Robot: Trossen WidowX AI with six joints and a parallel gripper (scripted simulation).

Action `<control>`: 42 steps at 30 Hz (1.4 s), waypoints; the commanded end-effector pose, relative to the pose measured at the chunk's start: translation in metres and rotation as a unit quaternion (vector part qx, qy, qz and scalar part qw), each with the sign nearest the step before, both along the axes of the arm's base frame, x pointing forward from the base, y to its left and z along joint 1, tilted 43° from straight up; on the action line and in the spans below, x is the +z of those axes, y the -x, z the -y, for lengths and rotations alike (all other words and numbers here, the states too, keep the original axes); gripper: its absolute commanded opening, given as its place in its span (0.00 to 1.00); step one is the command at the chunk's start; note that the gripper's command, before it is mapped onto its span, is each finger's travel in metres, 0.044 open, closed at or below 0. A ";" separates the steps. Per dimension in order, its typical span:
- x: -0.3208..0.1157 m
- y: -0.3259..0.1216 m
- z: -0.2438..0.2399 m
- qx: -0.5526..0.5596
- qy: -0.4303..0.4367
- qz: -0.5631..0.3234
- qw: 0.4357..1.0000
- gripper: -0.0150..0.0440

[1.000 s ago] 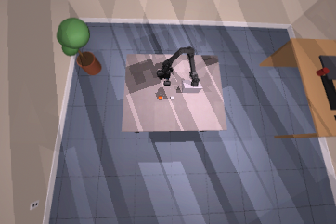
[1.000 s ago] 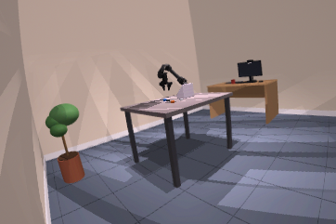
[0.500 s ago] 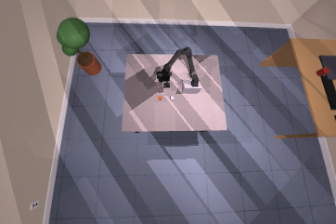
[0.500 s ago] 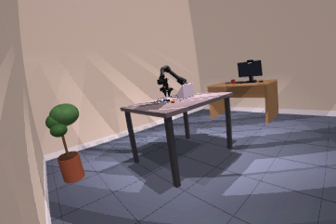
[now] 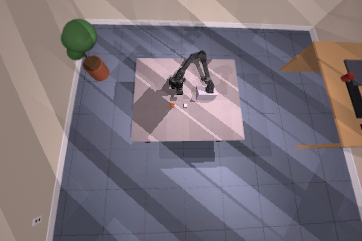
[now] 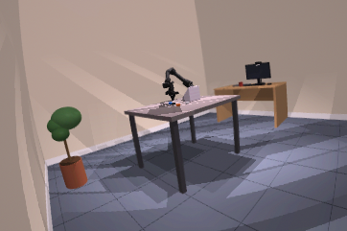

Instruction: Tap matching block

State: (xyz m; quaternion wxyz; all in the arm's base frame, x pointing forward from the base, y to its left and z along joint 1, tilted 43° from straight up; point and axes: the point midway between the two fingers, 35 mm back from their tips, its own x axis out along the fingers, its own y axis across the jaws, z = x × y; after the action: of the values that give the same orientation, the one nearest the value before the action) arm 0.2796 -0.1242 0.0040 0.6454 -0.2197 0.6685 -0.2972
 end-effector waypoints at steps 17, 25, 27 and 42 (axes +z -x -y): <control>-0.020 0.002 0.019 0.002 0.002 -0.001 1.000 0.29; -0.014 0.001 0.013 0.001 0.001 0.000 1.000 0.29; -0.002 0.000 0.002 0.002 0.001 -0.001 1.000 0.29; -0.080 -0.022 -0.178 0.010 -0.035 0.000 0.999 0.82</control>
State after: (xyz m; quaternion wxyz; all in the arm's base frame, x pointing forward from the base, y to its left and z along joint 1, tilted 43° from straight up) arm 0.3111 0.0081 -0.0548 0.6607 -0.2011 0.6720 -0.2673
